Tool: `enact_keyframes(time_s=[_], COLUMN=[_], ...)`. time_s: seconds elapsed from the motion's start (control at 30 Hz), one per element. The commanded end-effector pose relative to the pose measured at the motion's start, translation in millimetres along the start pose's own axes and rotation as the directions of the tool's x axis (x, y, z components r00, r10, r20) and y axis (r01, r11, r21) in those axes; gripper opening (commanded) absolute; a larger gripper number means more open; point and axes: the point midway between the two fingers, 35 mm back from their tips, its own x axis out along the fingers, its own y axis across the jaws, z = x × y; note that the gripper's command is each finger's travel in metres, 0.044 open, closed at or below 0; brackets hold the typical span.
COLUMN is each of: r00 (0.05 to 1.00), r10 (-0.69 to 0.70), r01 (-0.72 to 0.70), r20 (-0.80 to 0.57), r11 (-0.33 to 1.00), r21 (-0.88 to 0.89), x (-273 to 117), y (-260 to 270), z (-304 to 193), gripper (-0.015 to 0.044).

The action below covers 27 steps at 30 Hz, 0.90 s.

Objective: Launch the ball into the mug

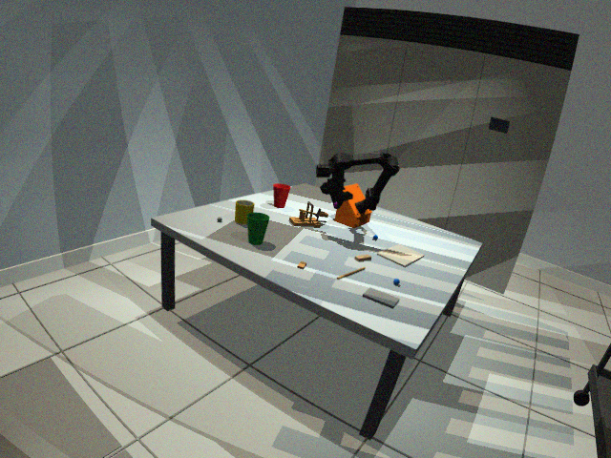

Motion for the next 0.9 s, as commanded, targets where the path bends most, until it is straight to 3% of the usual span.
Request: enact_keyframes(time_s=[0.0, 0.63, 0.87], r00=[1.000, 0.985, 0.984], r10=[0.002, 0.088, 0.092], r01=[-0.001, -0.066, -0.069], r20=[-0.020, -0.150, -0.154], r11=[1.000, 0.987, 0.986], r21=[0.021, 0.148, 0.151], x=[2, 35, 47], y=[-17, -97, -100], z=[3, 0, 1], gripper=[0.0000, 0.0000, 0.0000])
